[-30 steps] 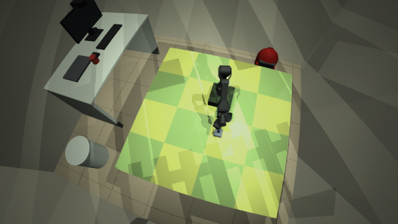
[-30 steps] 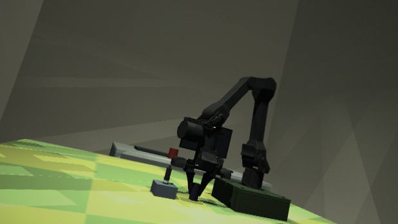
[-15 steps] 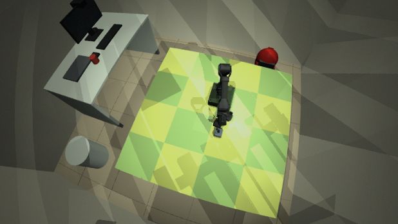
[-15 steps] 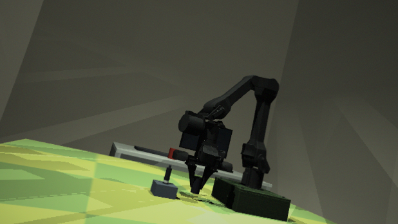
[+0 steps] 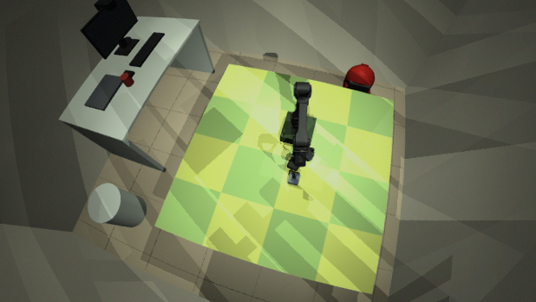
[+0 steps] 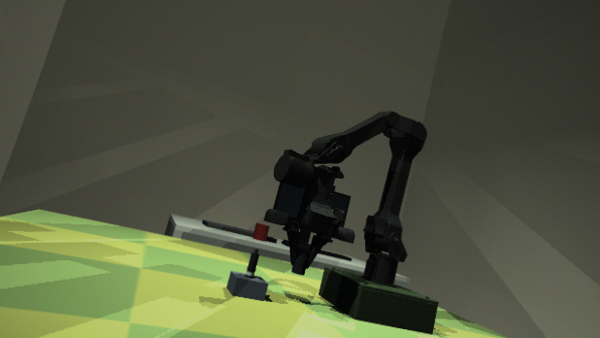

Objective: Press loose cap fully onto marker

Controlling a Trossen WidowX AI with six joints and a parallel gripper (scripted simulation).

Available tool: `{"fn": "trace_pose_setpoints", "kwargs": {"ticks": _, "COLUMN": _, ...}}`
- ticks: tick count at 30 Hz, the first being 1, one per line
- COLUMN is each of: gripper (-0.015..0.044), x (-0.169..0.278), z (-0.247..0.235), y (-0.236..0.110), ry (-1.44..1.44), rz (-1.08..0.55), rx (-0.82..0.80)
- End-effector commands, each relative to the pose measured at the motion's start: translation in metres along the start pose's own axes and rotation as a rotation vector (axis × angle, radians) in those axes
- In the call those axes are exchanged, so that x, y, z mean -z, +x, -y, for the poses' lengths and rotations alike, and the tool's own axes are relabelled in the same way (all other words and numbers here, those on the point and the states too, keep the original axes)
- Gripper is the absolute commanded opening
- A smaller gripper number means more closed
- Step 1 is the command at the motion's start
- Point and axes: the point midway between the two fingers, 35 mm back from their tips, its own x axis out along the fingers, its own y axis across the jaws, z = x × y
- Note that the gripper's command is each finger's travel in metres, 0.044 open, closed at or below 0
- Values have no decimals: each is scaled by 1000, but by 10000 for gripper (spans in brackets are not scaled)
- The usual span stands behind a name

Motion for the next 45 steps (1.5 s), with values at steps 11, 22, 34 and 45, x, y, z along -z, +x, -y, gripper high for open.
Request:
{"fn": "trace_pose_setpoints", "kwargs": {"ticks": 11, "gripper": 0, "x": -8, "z": 26, "y": -17, "ry": 3, "rz": 5, "rx": 5}}
{"fn": "trace_pose_setpoints", "kwargs": {"ticks": 22, "gripper": 0, "x": -14, "z": 48, "y": -29, "ry": 2, "rz": 5, "rx": 7}}
{"fn": "trace_pose_setpoints", "kwargs": {"ticks": 34, "gripper": 0, "x": -19, "z": 71, "y": -40, "ry": 0, "rz": 6, "rx": 8}}
{"fn": "trace_pose_setpoints", "kwargs": {"ticks": 45, "gripper": 0, "x": -24, "z": 92, "y": -49, "ry": -1, "rz": 6, "rx": 10}}
